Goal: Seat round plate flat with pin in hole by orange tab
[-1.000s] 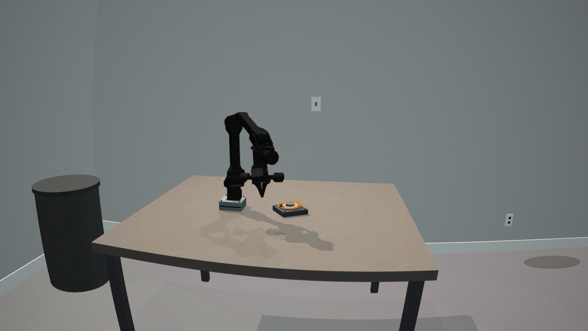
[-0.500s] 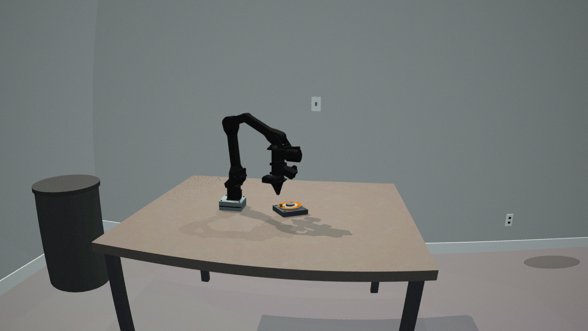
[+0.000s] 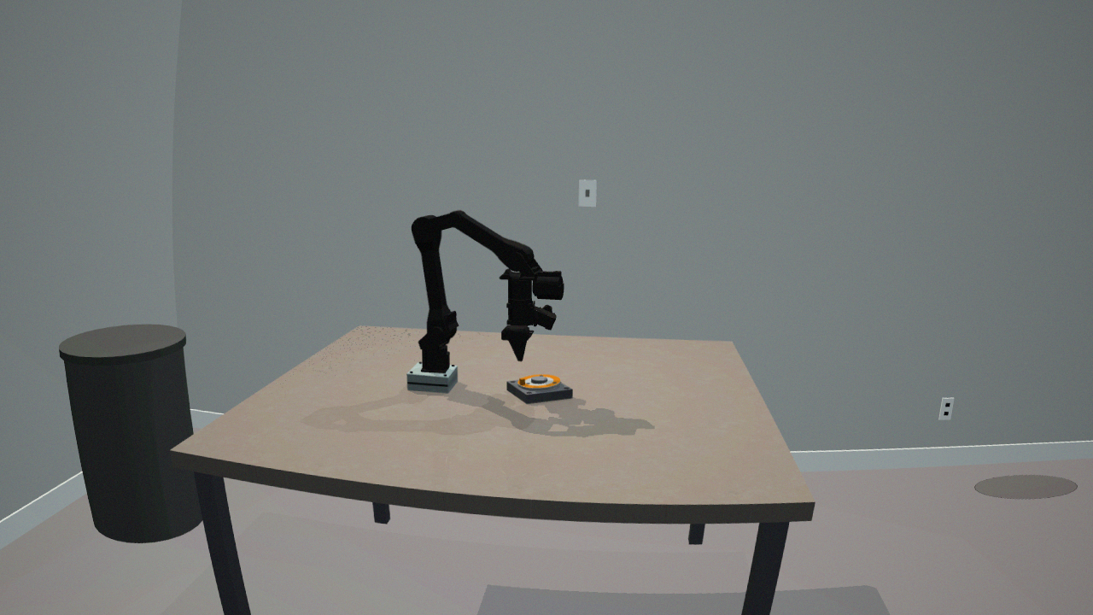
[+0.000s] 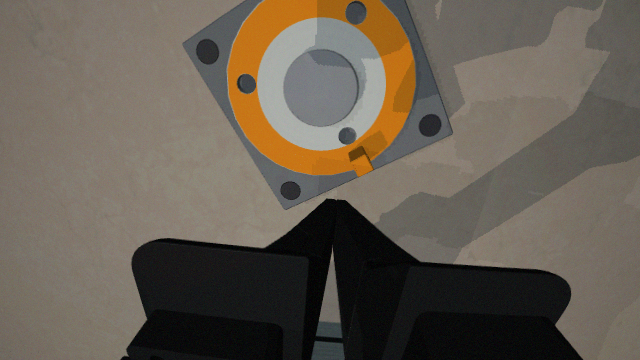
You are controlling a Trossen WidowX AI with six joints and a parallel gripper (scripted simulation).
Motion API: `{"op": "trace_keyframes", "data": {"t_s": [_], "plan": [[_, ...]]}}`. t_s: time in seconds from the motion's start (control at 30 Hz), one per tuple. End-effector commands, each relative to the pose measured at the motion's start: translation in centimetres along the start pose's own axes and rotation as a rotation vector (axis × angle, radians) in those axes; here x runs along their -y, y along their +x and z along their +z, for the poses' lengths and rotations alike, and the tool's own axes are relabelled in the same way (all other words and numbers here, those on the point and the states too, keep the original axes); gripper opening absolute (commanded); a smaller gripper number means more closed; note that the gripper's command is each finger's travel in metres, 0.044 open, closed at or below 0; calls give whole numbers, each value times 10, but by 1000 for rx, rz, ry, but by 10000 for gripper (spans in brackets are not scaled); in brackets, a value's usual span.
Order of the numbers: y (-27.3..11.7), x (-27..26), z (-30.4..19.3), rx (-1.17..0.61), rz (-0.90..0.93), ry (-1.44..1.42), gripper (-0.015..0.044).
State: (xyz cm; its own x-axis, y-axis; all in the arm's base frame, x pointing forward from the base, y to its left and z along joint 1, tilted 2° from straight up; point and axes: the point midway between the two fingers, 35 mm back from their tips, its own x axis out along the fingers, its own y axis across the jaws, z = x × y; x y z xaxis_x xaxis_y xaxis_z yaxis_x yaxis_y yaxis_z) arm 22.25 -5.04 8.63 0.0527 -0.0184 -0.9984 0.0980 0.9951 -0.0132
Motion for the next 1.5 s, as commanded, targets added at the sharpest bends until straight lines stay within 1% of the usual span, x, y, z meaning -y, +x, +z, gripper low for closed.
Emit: {"op": "trace_keyframes", "data": {"t_s": [0.0, 0.17, 0.27, 0.7, 1.47], "plan": [[16, 0, -3, -15, -5, -10, 0], [41, 0, -4, -15, -5, -10, 0], [48, 1, -5, -15, -5, -10, 0], [48, 10, -2, -15, -6, -10, 0], [48, 33, 18, -14, -8, -10, 0]]}}
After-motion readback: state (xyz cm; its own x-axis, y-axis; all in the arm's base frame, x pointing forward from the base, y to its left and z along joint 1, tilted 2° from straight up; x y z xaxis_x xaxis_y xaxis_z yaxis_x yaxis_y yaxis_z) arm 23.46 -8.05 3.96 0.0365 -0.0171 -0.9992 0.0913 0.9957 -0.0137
